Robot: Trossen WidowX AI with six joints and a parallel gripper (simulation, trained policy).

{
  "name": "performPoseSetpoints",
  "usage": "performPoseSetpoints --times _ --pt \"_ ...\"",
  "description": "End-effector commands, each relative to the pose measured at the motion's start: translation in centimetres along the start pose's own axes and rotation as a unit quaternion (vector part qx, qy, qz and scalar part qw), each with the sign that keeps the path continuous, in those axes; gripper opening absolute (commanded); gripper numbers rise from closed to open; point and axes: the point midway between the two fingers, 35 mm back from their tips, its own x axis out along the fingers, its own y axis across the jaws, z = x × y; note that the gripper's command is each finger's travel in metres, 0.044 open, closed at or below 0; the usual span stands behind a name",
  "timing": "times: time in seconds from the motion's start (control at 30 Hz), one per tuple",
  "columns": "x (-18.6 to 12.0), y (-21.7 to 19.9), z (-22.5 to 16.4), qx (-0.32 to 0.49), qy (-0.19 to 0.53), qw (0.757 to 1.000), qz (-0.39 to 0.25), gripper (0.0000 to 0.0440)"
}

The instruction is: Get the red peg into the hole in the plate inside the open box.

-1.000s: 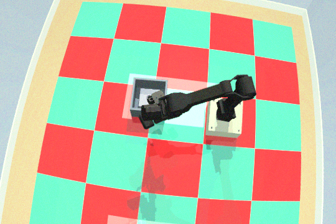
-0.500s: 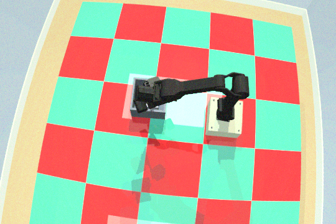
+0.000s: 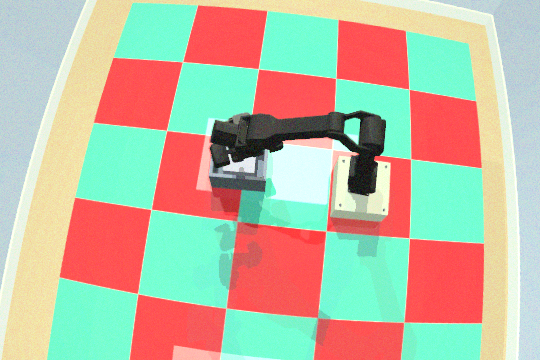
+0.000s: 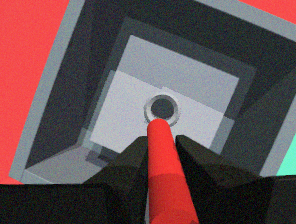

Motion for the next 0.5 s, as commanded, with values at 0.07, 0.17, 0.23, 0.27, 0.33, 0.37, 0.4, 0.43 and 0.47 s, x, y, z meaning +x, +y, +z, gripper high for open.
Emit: performPoseSetpoints --times 0.07,0.17,0.23,0.27,0.33,0.37,0.4,0.43,0.47 --pt "1.9 0.0 0.2 -0.002 0.014 1.0 -0.008 0.0019" --pt "3.0 -0.2 0.2 -0.007 0.02 1.0 -0.016 0.0074" --pt "3.6 -0.3 0.2 -0.013 0.022 0.999 -0.021 0.0126" --pt "3.9 -0.3 0.3 -0.016 0.024 0.999 -0.024 0.0147" --pt "4.3 -0.3 0.4 -0.021 0.026 0.999 -0.031 0.0159" --pt "4.4 -0.2 0.5 -0.021 0.025 0.999 -0.031 0.0162" --pt "4.5 0.0 0.8 -0.021 0.023 0.999 -0.03 0.0188" --pt "4.6 0.3 1.2 -0.021 0.021 0.999 -0.028 0.0213" --pt "4.7 0.4 1.5 -0.021 0.018 0.999 -0.026 0.0235"
